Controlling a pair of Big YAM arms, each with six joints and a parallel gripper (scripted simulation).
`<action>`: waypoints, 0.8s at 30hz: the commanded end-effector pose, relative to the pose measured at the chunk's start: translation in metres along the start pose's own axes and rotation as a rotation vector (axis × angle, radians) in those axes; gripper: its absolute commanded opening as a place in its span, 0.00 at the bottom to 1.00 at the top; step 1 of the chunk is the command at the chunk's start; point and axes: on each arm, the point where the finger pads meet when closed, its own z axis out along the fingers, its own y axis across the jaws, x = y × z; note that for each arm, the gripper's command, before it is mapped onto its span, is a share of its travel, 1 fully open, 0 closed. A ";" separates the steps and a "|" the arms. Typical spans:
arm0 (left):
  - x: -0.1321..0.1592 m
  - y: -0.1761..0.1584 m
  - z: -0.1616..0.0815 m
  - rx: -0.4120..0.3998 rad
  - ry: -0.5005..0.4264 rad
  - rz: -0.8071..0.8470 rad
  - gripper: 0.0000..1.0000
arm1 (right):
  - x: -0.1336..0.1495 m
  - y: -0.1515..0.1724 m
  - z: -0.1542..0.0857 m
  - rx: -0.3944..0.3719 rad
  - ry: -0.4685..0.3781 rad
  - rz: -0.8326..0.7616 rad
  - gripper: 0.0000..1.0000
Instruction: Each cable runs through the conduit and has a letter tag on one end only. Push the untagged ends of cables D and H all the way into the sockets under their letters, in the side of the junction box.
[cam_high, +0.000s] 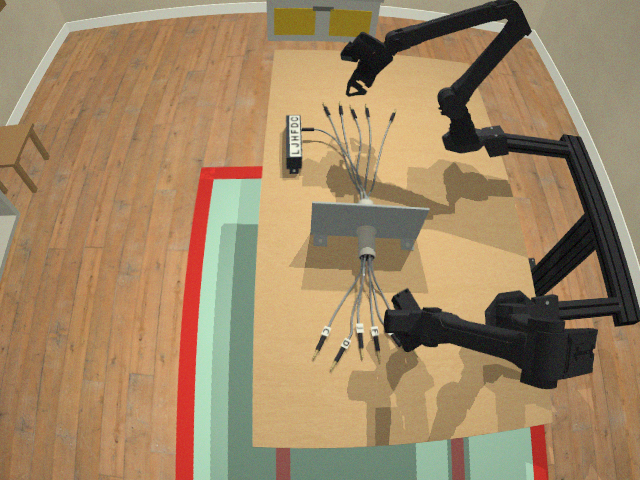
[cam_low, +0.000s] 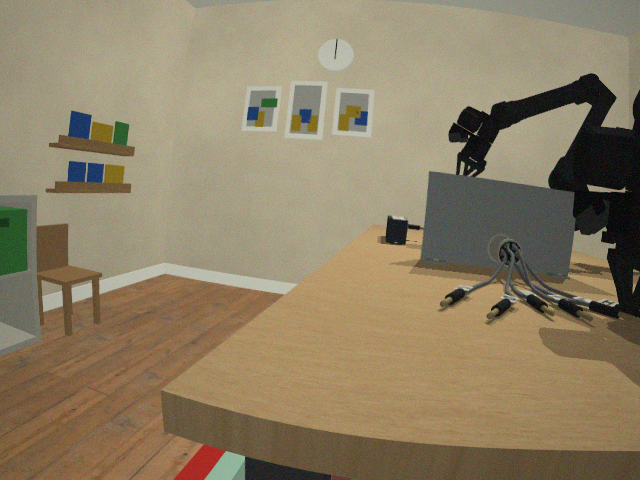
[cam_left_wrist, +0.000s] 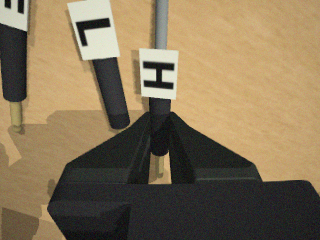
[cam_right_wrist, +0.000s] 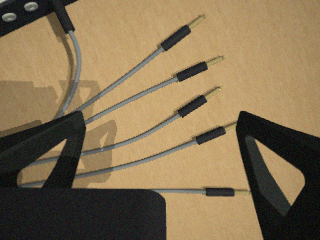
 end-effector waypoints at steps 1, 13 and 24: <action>-0.001 0.001 0.000 -0.002 -0.003 -0.002 0.05 | 0.005 -0.011 -0.005 0.016 -0.029 0.047 1.00; -0.001 0.001 0.000 -0.002 -0.003 -0.002 0.05 | 0.021 -0.048 -0.045 0.056 -0.163 0.152 1.00; -0.001 0.001 0.000 -0.002 -0.003 -0.002 0.05 | 0.019 -0.043 -0.044 0.045 -0.166 0.144 1.00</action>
